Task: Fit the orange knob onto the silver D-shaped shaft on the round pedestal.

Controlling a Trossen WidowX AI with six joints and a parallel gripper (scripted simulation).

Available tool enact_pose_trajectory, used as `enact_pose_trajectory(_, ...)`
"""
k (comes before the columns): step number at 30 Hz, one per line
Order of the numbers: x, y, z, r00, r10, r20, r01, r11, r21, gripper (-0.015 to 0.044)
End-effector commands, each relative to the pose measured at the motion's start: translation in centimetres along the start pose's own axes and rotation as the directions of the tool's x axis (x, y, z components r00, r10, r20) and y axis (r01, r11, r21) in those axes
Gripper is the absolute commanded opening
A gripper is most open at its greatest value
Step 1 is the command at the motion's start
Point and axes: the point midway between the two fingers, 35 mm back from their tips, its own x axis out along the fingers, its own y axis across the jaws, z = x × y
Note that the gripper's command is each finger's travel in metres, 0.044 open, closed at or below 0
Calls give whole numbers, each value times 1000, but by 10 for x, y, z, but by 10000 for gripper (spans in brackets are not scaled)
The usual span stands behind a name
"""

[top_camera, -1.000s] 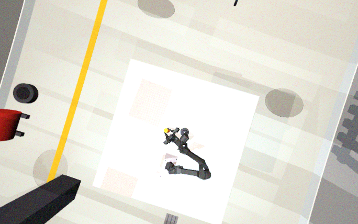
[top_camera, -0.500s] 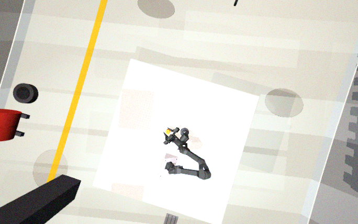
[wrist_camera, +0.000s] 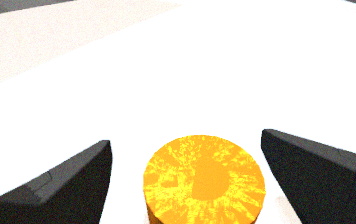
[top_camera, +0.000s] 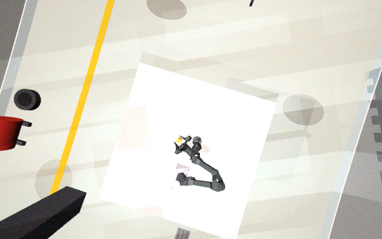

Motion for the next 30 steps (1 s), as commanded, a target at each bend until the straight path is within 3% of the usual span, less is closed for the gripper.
enact_pose_trajectory(1, 0, -1, 1, 1000, -2, 4, 2, 1000, -1, 440)
enact_pose_trajectory(9, 0, -1, 3, 1000, -2, 3, 2, 1000, -1, 440)
enact_pose_trajectory(16, -25, -1, 75, 1000, -1, 3, 1, 1000, 0, 440)
enact_pose_trajectory(21, -24, -1, 77, 1000, 4, -6, -4, 1000, 6, 440)
enact_pose_trajectory(25, -9, 3, 72, 972, 115, -206, -93, 989, 112, 440)
enact_pose_trajectory(30, -2, 9, 69, 833, 214, -511, -121, 970, 209, 440)
